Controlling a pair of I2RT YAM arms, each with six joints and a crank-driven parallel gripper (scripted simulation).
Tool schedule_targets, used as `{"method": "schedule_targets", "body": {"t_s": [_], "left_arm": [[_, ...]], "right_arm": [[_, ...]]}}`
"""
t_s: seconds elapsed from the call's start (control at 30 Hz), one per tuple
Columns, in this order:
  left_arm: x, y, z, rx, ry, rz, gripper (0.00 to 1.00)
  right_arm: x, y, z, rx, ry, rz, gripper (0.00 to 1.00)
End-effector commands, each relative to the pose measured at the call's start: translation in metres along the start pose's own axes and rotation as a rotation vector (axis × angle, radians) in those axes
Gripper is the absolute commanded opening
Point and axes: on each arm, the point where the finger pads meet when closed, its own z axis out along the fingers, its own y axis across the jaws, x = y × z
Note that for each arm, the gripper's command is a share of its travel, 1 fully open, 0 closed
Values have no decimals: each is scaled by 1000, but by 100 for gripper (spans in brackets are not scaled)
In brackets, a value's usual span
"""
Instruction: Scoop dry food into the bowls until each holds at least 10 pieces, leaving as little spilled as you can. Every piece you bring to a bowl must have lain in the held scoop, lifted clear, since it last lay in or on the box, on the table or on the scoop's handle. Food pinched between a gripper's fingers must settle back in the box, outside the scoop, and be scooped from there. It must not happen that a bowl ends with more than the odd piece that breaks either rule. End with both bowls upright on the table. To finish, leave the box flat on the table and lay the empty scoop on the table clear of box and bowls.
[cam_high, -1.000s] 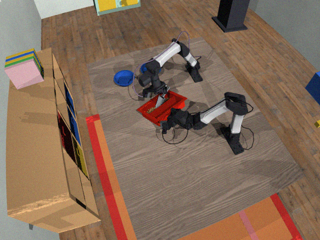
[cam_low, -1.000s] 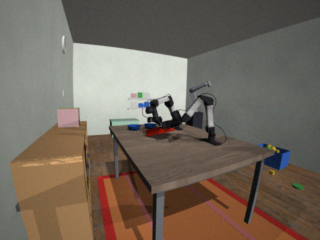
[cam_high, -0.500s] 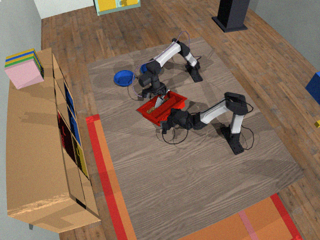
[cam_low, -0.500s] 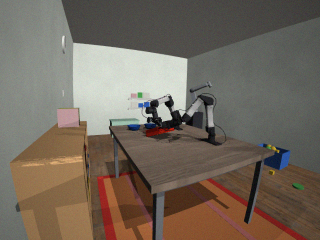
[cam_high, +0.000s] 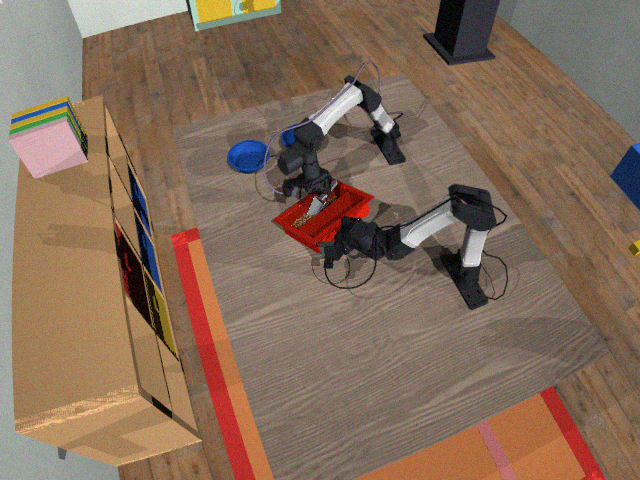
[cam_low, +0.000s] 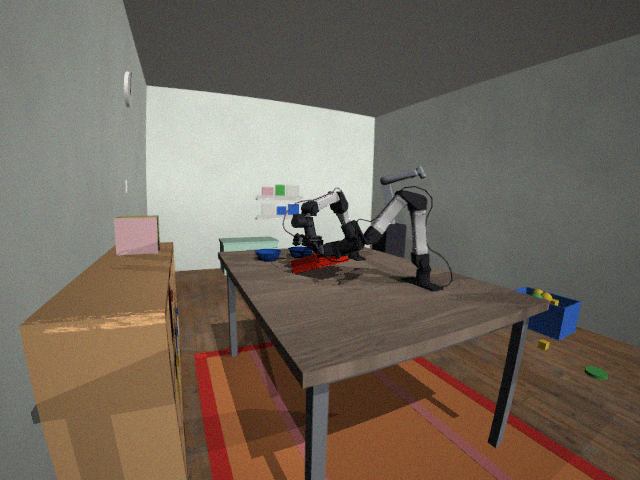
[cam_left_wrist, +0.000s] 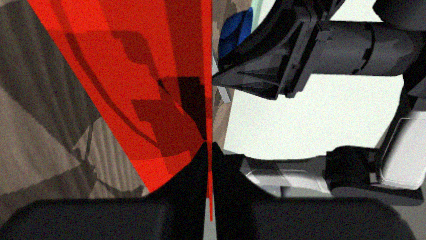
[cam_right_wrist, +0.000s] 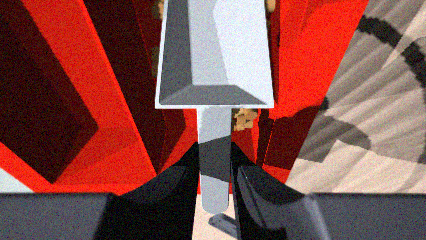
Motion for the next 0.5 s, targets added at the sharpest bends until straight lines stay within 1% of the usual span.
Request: {"method": "schedule_targets", "body": {"t_s": [0.0, 0.03, 0.3, 0.33, 0.47], "left_arm": [[-7, -43, -6, 100, -20, 110, 0], [-7, -43, -6, 100, -20, 110, 0], [-7, -43, -6, 100, -20, 110, 0], [-7, -43, -6, 100, -20, 110, 0], [-7, -43, -6, 100, -20, 110, 0]], "right_arm": [[-21, 14, -14, -16, -114, -44, 0], [-23, 16, -19, -16, -125, -48, 0], [-26, 12, -22, -16, -138, -42, 0], [-21, 12, -8, -17, -130, -39, 0], [-26, 12, -6, -9, -152, -42, 0]]}}
